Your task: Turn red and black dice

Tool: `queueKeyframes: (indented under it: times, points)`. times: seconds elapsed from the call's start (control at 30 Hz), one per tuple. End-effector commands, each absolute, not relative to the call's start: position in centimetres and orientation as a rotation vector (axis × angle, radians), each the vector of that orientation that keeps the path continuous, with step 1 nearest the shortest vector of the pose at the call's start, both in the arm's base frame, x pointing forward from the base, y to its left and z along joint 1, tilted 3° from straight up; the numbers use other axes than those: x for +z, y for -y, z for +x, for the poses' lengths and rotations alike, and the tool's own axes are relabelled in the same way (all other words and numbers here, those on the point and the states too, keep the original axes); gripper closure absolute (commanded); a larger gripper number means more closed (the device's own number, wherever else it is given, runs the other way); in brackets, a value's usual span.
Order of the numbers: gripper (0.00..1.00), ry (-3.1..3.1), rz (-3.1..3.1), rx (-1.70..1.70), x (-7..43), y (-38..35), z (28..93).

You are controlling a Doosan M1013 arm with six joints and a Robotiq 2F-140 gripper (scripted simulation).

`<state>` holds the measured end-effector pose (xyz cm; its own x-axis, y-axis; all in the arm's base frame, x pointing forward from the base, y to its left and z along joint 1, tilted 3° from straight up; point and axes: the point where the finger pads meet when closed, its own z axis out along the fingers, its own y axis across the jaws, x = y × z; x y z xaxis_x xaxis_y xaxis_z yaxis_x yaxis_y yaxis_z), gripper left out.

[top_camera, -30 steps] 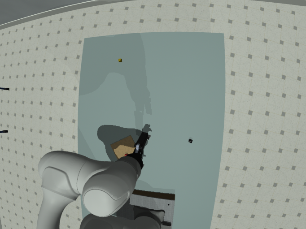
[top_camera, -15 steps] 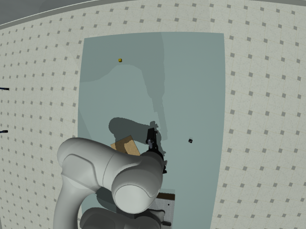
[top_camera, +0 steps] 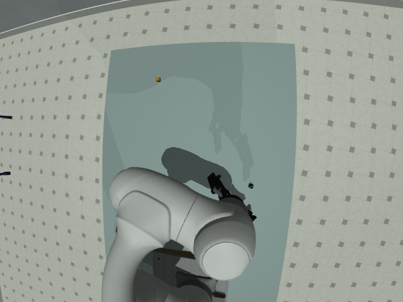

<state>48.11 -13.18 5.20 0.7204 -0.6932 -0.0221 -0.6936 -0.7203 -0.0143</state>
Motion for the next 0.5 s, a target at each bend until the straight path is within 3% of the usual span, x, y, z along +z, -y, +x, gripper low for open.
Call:
queueKeyframes:
  times: [0.0,0.47]
  points:
    - [0.00,-0.954,-2.944,0.025,4.9,15.2,48.2]
    - [0.00,-0.505,-3.050,0.014,4.3,20.1,47.9]
